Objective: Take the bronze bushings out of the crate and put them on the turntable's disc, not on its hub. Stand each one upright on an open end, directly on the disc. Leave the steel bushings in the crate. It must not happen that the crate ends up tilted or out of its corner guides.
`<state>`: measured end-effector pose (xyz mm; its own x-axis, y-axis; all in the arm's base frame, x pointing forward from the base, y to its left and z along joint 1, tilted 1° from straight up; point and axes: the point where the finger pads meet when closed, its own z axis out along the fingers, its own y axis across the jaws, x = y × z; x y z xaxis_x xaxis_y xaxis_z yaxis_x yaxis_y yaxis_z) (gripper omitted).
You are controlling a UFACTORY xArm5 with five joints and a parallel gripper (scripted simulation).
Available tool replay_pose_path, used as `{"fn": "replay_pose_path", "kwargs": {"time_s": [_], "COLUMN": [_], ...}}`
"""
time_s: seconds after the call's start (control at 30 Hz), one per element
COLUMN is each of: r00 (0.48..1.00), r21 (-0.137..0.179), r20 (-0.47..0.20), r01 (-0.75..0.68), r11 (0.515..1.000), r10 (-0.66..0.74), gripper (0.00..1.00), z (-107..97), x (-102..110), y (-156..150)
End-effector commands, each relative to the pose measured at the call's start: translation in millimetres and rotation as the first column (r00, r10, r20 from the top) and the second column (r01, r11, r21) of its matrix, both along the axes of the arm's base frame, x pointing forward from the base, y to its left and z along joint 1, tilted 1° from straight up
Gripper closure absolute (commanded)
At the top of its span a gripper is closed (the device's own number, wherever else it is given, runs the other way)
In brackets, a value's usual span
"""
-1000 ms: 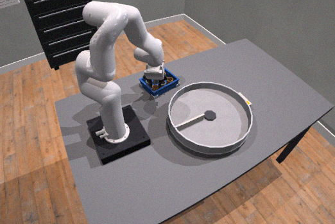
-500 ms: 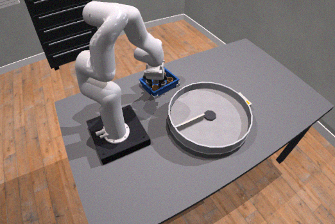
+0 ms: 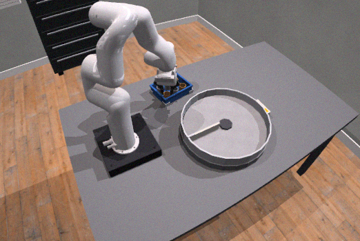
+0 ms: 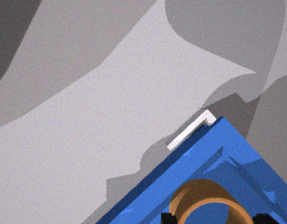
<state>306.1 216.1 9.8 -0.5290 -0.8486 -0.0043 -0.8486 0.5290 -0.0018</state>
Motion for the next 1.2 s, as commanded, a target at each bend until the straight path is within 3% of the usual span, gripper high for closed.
{"fn": "replay_pose_path", "kwargs": {"time_s": [0.0,0.6,0.97,1.17], "r00": [1.000,1.000,1.000,1.000], "r21": [0.002,0.002,0.002,0.002], "r20": [0.002,0.002,0.002,0.002], "r01": [0.000,0.000,0.000,0.000], "r11": [1.000,1.000,1.000,1.000], "r10": [0.000,0.000,0.000,0.000], "gripper": [1.00,1.00,1.00,1.00], "z": [1,7,37,66], "x": [1,1,0,0], "y": [1,1,1,1]}}
